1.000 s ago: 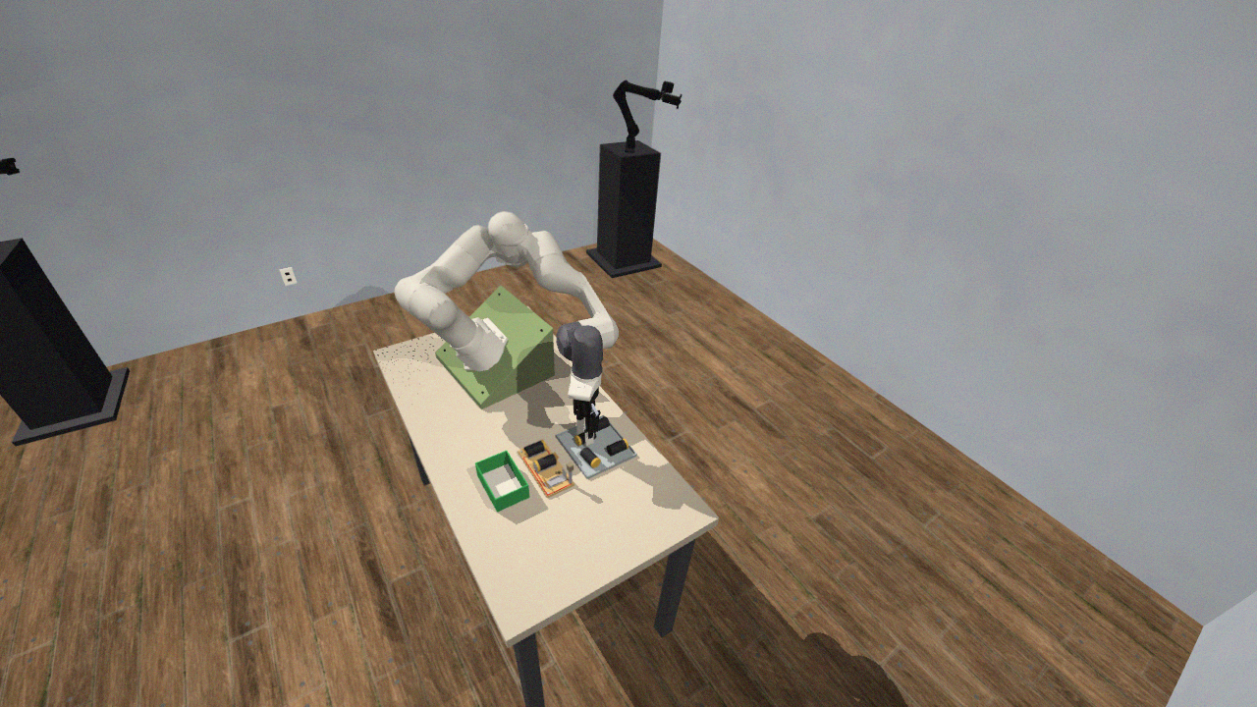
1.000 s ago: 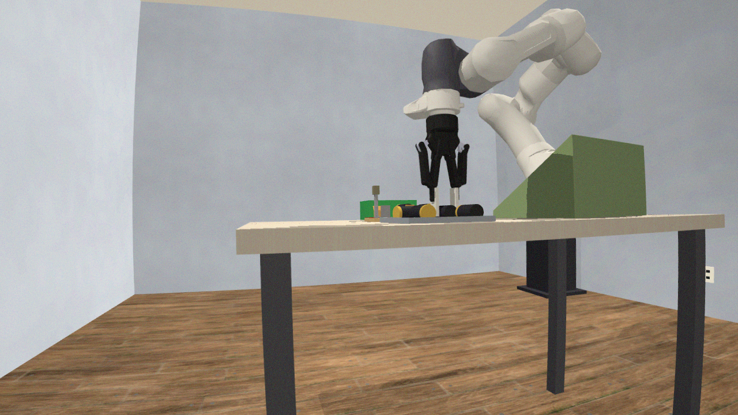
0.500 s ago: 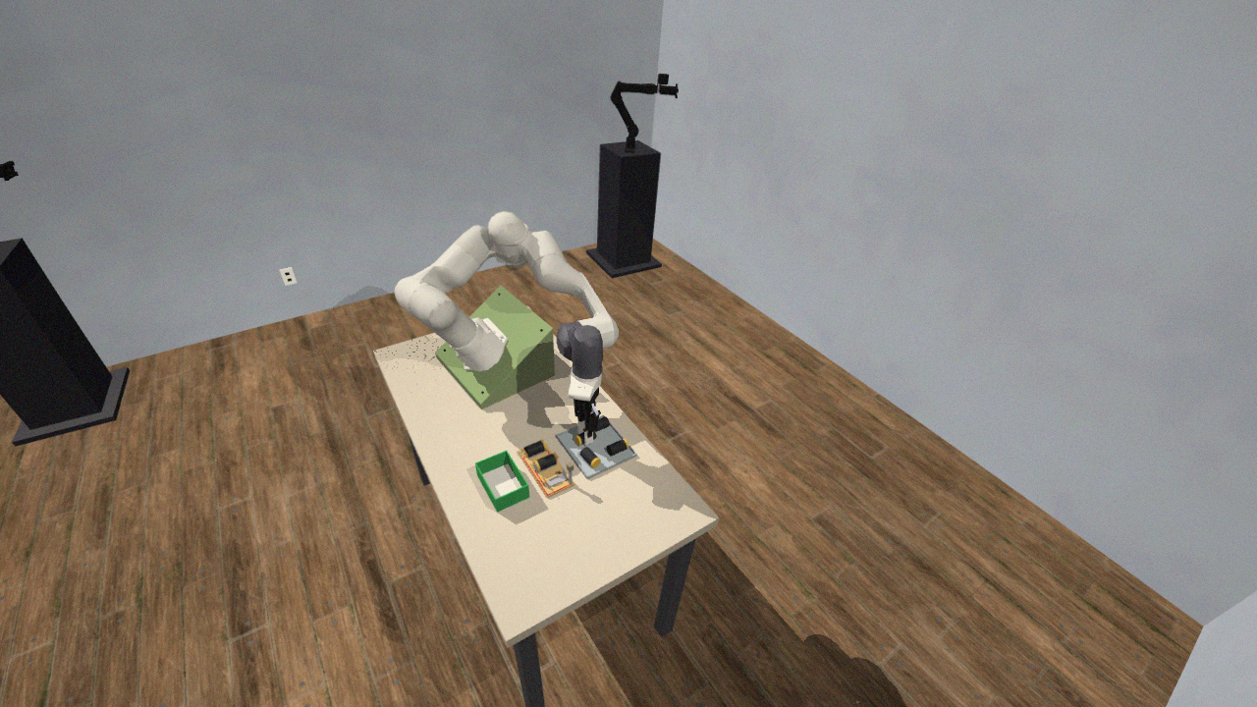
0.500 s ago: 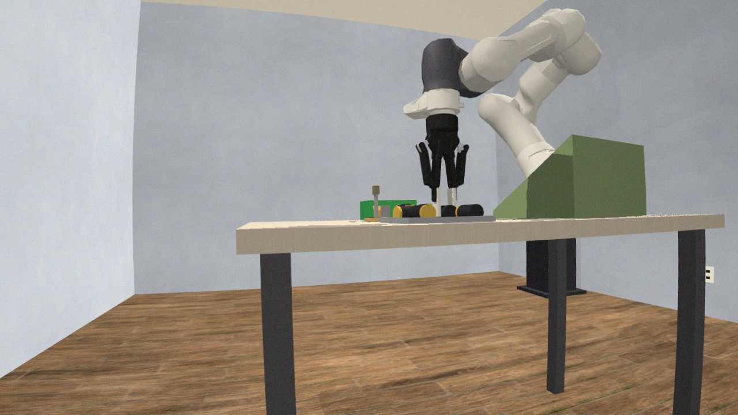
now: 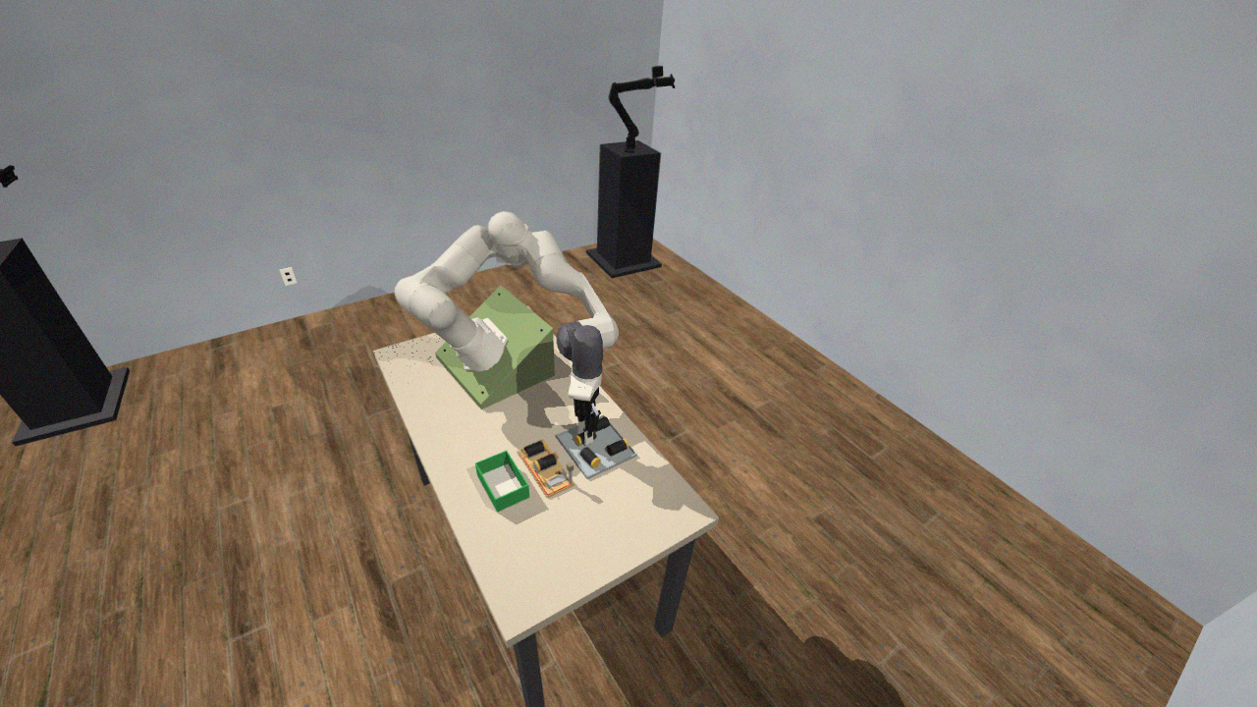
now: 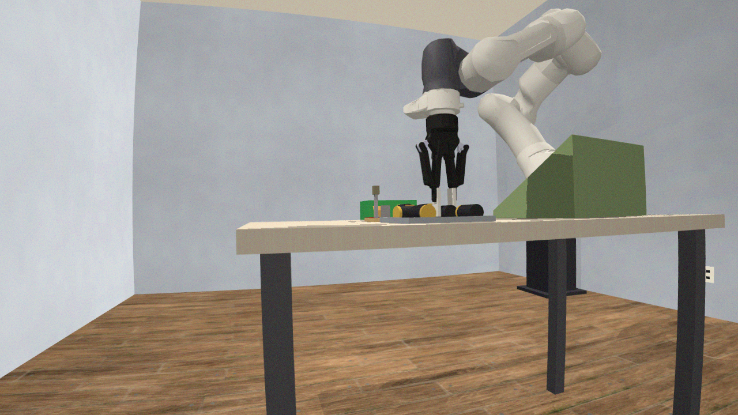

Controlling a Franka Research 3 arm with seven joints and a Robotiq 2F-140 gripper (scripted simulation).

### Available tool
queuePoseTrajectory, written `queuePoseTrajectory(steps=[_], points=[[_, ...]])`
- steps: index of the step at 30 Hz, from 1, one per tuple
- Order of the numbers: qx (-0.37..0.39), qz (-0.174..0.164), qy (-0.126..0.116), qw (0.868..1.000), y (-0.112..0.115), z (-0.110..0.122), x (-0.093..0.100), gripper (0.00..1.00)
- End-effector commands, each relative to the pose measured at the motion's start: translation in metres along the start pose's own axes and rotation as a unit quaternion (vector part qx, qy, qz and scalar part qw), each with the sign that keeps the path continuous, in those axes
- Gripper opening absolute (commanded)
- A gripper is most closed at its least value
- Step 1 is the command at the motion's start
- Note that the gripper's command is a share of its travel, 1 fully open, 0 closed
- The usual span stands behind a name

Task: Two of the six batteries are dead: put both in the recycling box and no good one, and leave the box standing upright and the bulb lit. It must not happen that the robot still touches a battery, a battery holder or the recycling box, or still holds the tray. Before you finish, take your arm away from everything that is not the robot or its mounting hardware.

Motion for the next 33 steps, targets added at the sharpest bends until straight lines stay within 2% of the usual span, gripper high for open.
queuePoseTrajectory(steps=[1, 8, 15, 20, 27, 29, 32, 33], points=[[0.003, -0.001, -0.001, 1.0, 0.001, -0.001, -0.001, 0.16], [0.003, -0.001, -0.001, 1.0, 0.001, -0.001, 0.003, 0.16], [0.003, -0.001, -0.001, 1.0, 0.001, -0.001, 0.033, 0.16], [0.003, -0.001, -0.001, 1.0, 0.001, -0.001, 0.042, 0.16], [0.003, -0.001, -0.001, 1.0, 0.001, -0.001, 0.045, 0.16], [0.003, -0.001, -0.001, 1.0, 0.001, -0.001, 0.058, 0.16], [0.003, -0.001, -0.001, 1.0, 0.001, -0.001, 0.1, 0.16], [0.003, -0.001, -0.001, 1.0, 0.001, -0.001, 0.1, 0.16]])
Point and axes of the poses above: the point where the finger pads meet when closed, its own x axis back along the fingers, its own z axis across the jaws, y = z × x, the point moved 1 cm from there along x, back along the fingers, and after that the axes turned 5 degrees about -x, right-handed, at the moved point
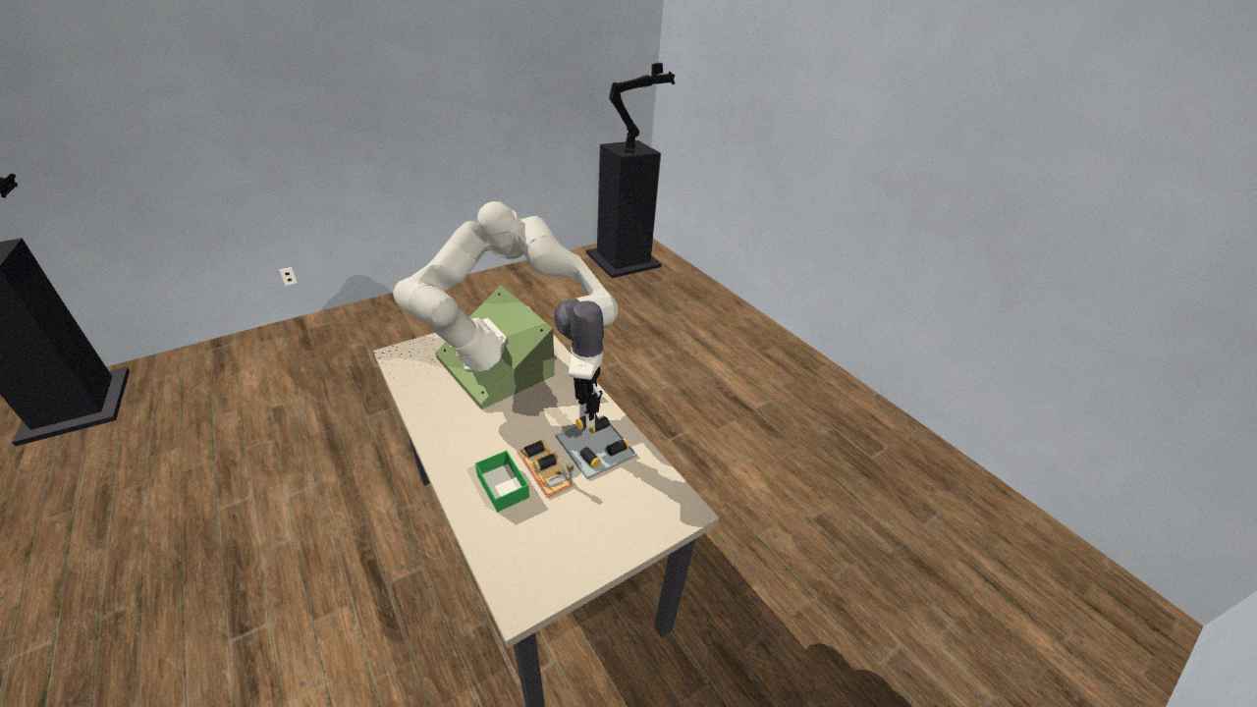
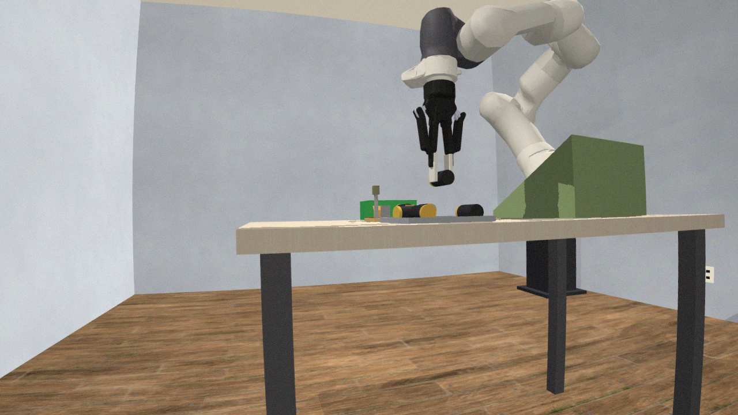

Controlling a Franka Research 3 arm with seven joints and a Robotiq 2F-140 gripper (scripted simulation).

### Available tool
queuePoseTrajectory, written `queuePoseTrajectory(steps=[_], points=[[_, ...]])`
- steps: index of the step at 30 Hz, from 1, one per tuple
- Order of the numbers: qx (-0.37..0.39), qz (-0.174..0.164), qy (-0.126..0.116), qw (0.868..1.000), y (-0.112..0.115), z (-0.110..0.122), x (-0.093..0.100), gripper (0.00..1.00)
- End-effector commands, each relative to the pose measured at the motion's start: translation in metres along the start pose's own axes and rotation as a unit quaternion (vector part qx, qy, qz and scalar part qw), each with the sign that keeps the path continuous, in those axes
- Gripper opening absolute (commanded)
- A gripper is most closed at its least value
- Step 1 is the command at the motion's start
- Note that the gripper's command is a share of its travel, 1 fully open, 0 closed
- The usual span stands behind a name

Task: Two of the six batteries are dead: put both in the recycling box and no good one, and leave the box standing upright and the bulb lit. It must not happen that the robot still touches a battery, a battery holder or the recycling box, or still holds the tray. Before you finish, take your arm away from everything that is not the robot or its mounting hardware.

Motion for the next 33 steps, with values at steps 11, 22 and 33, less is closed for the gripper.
queuePoseTrajectory(steps=[11, 22, 33], points=[[-0.002, 0.002, 0.008, 1.0, 0.001, 0.005, 0.036, 0.16], [0.07, 0.001, 0.008, 0.997, 0.001, 0.005, 0.036, 0.16], [0.319, -0.001, 0.008, 0.948, 0.001, 0.005, 0.036, 0.16]])
Point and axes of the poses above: the point where the finger pads meet when closed, its own x axis back along the fingers, its own z axis across the jaws, y = z × x, the point moved 1 cm from there along x, back along the fingers, and after that the axes turned 5 degrees about -x, right-handed, at the moved point
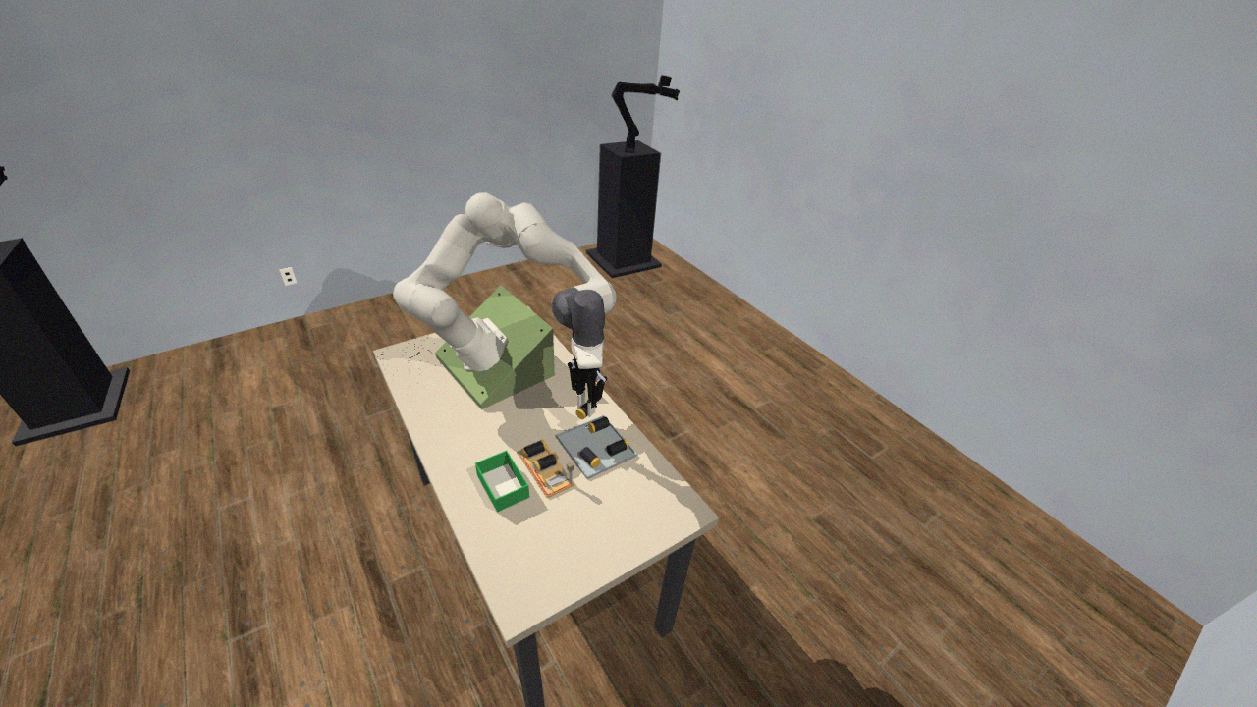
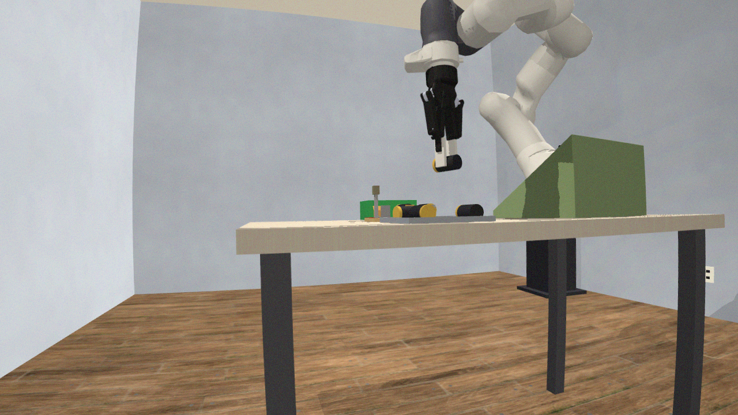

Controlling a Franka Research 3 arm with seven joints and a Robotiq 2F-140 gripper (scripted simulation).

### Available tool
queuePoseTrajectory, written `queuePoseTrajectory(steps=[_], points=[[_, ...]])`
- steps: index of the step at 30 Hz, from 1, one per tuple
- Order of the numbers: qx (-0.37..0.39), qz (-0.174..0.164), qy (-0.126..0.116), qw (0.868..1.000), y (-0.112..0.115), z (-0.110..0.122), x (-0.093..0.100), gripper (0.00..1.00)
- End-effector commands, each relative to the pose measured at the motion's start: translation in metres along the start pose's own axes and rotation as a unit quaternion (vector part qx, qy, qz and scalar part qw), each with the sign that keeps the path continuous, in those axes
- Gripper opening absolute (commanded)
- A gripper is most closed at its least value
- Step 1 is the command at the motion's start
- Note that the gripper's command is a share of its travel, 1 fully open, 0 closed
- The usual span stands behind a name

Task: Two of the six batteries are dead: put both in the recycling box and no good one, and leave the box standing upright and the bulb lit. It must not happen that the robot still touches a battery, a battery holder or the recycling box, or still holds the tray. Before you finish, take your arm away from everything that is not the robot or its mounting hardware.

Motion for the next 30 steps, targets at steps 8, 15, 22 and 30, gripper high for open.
queuePoseTrajectory(steps=[8, 15, 22, 30], points=[[0.352, 0.011, -0.005, 0.936, -0.0058, -0.0052, 0.0015, 0.16], [0.583, 0.012, -0.002, 0.813, -0.0058, -0.0052, 0.0015, 0.16], [0.723, 0.012, 0.0, 0.69, -0.0058, -0.0052, 0.0015, 0.16], [0.879, 0.011, 0.003, 0.477, -0.0058, -0.0052, 0.0015, 0.16]])
Point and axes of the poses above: the point where the finger pads meet when closed, its own x axis back along the fingers, its own z axis across the jaws, y = z × x, the point moved 1 cm from there along x, back along the fingers, and after that the axes turned 5 degrees about -x, right-handed, at the moved point
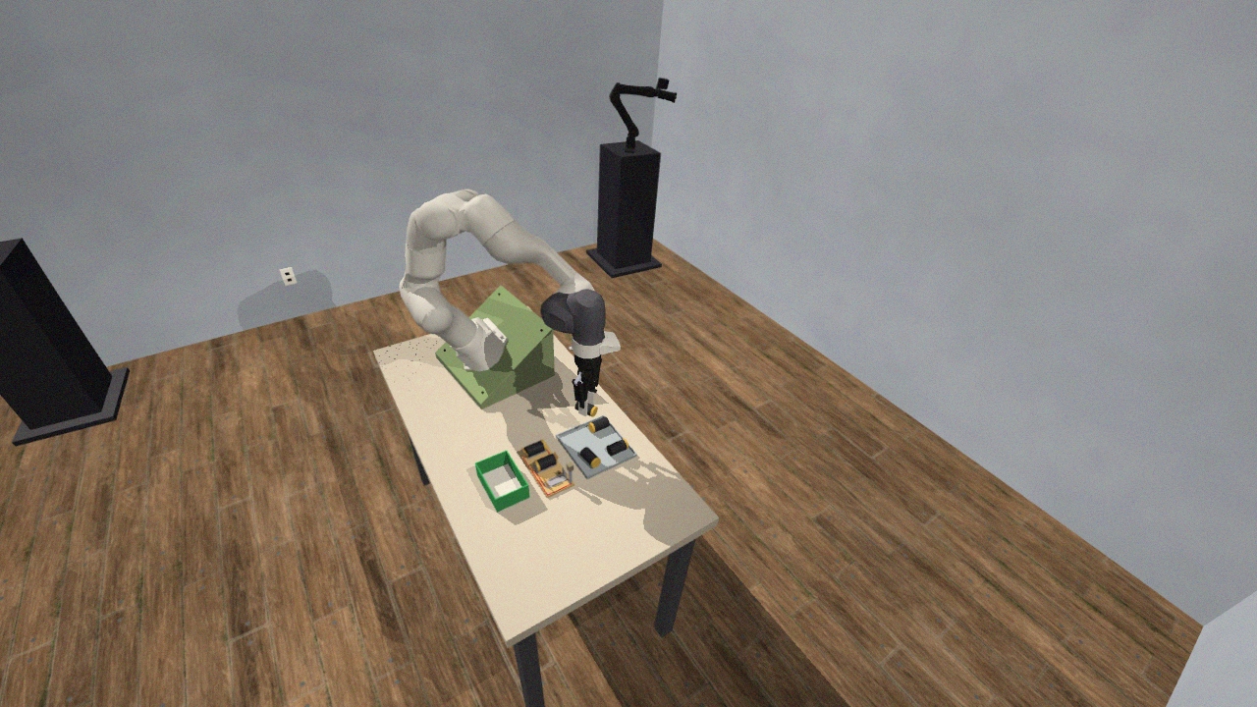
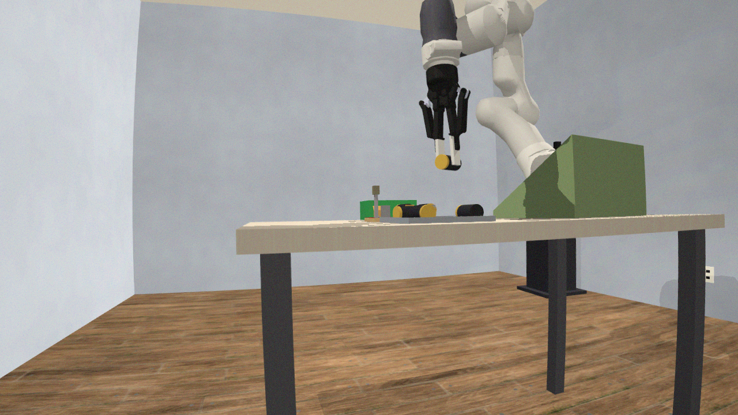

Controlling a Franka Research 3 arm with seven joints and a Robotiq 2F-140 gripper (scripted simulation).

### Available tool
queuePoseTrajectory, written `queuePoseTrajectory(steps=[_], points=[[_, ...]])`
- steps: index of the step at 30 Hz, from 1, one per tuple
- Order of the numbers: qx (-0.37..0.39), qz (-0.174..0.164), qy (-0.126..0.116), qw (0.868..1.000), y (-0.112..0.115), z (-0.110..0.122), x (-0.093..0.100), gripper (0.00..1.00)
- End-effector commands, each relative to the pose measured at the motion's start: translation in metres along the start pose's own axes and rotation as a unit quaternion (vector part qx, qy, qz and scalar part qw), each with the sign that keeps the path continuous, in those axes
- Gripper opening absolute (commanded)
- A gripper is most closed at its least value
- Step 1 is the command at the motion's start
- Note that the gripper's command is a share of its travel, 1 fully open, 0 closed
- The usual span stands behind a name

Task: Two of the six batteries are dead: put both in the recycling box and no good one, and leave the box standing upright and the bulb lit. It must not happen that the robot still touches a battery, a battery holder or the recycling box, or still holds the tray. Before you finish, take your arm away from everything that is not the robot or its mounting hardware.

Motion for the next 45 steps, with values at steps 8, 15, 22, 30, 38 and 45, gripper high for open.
queuePoseTrajectory(steps=[8, 15, 22, 30, 38, 45], points=[[0.36, 0.008, 0.016, 0.933, -0.006, 0.009, 0.0, 0.16], [0.46, 0.006, 0.017, 0.888, -0.006, 0.009, 0.0, 0.16], [0.494, 0.005, 0.017, 0.869, -0.006, 0.009, 0.0, 0.16], [0.5, 0.005, 0.017, 0.866, -0.006, 0.009, 0.0, 0.16], [0.5, 0.005, 0.017, 0.866, -0.007, 0.015, 0.0, 0.16], [0.5, 0.005, 0.017, 0.866, -0.013, 0.062, 0.001, 0.16]])
Point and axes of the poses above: the point where the finger pads meet when closed, its own x axis back along the fingers, its own z axis across the jaws, y = z × x, the point moved 1 cm from there along x, back along the fingers, and after that the axes turned 5 degrees about -x, right-handed, at the moved point
